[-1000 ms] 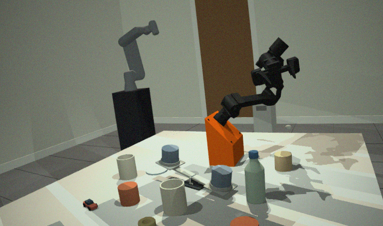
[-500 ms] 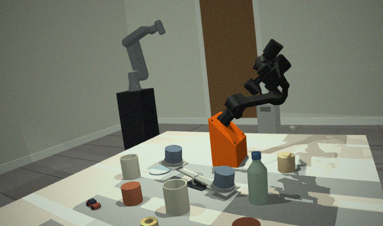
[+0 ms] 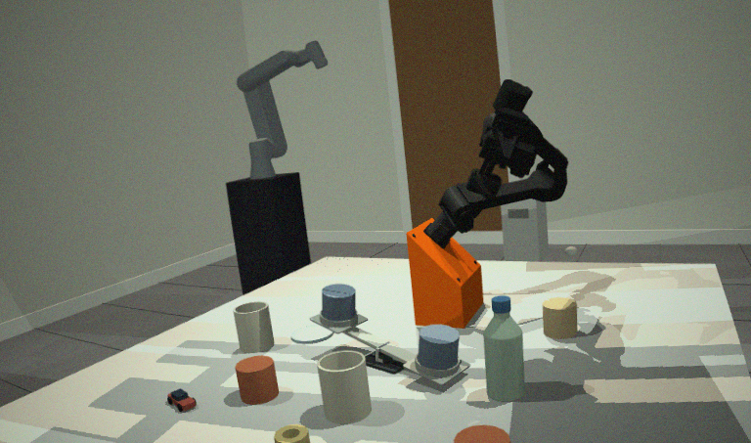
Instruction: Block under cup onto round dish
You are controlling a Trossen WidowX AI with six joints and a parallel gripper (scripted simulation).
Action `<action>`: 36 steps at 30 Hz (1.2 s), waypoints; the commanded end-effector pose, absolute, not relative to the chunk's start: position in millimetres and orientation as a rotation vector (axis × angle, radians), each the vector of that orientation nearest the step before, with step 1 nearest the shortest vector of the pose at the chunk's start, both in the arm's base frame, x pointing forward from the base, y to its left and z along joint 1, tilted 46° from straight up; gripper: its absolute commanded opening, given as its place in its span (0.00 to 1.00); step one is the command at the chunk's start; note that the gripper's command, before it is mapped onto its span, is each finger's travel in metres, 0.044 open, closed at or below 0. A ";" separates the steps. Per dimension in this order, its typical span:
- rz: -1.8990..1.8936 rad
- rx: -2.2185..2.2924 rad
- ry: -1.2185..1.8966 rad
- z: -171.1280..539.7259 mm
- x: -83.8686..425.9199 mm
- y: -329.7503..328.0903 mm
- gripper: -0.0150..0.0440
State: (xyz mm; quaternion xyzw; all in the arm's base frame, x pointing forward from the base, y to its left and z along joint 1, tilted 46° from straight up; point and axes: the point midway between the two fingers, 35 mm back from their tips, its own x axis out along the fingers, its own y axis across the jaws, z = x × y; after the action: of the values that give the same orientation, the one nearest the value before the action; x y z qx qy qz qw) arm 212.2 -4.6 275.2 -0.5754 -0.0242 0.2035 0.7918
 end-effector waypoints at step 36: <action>0.264 0.009 0.511 149.2 216.7 -56.9 1.00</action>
State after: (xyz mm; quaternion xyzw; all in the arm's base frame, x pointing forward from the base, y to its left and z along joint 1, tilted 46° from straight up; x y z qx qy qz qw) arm 219.2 -55.0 161.7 -0.0484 0.2297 0.1433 0.9614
